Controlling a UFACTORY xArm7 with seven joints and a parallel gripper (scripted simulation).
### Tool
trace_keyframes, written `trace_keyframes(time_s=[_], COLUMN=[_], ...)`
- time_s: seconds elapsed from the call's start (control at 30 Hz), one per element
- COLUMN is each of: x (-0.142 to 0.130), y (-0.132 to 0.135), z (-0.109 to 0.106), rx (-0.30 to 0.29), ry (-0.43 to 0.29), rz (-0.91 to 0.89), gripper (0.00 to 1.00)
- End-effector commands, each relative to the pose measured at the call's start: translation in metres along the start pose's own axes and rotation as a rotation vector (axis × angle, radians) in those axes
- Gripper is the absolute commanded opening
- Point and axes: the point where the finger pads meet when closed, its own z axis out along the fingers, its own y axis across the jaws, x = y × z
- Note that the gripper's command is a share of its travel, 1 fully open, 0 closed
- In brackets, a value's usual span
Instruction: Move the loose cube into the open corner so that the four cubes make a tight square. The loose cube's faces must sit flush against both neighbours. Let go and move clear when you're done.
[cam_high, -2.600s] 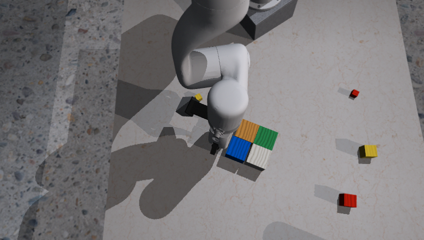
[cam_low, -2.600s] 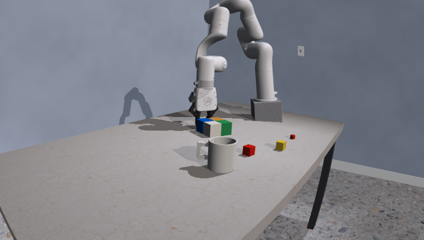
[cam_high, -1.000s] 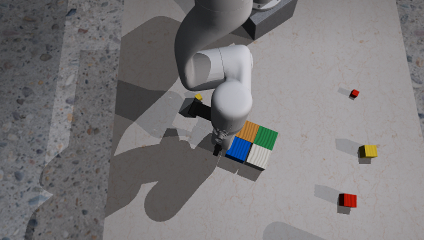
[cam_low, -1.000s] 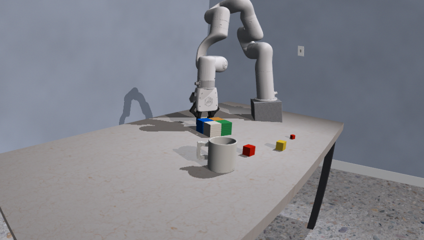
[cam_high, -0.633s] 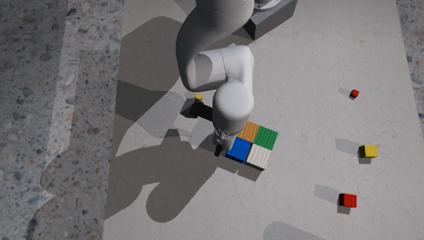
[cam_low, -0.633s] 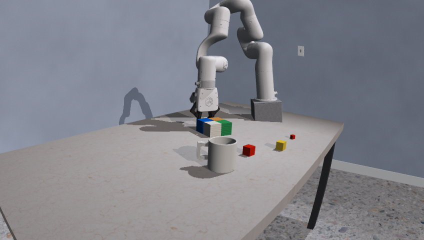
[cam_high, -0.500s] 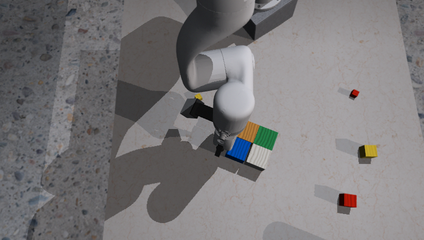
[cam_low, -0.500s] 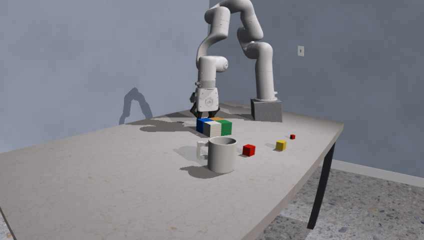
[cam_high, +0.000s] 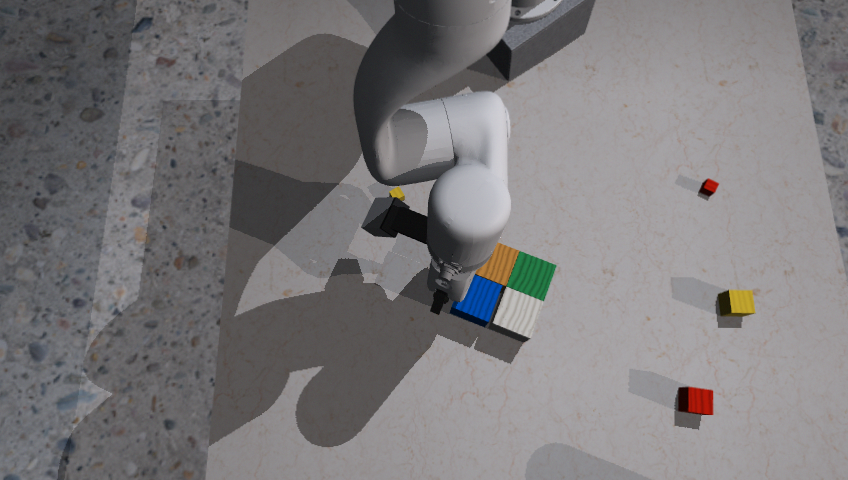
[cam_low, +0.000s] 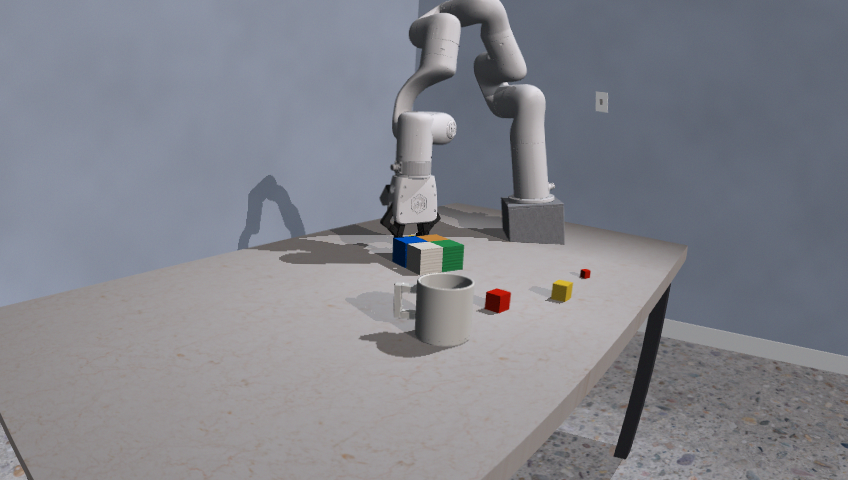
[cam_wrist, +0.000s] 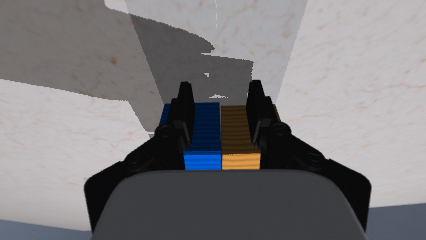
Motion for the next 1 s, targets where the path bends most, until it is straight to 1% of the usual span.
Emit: trace_keyframes(time_s=[0.0, 0.97], x=[-0.0003, -0.0063], y=[-0.0014, -0.0014], z=[-0.0010, -0.0010], rx=[0.003, 0.003], ry=[-0.001, -0.001], rz=[0.000, 0.000], gripper=[0.50, 0.50])
